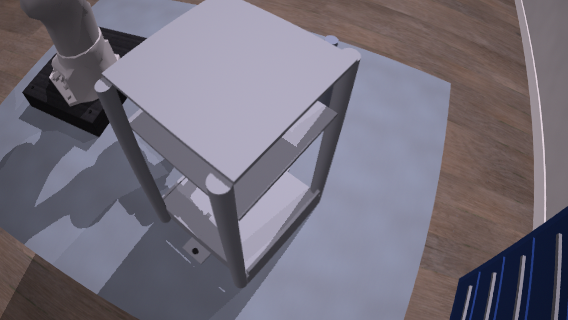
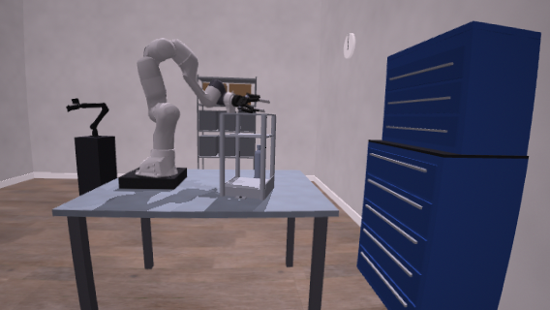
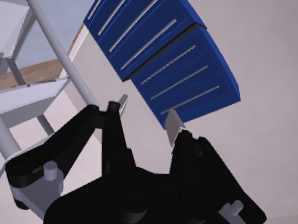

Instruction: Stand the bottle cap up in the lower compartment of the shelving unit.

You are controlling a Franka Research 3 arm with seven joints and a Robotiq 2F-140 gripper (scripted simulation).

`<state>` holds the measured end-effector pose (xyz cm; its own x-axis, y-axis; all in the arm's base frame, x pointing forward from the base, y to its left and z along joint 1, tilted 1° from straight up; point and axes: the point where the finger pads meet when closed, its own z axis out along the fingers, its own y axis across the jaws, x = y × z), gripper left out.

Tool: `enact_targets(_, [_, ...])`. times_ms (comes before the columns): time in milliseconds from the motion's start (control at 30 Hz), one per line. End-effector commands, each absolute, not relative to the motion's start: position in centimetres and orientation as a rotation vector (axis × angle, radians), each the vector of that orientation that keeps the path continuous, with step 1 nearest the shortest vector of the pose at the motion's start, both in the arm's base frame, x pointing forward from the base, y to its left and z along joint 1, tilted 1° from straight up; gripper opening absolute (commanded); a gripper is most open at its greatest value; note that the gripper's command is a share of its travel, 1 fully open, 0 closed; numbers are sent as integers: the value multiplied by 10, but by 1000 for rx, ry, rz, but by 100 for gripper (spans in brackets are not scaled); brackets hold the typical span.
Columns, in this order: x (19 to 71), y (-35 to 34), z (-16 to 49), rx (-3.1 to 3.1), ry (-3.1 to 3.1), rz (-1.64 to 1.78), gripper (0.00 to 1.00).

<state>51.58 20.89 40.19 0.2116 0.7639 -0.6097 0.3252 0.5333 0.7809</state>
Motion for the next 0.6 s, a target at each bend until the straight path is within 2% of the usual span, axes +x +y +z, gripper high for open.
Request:
enact_targets(0, [514,215,404,889,1459,297,44])
enact_targets(567, [509,233,411,589,1534,151,44])
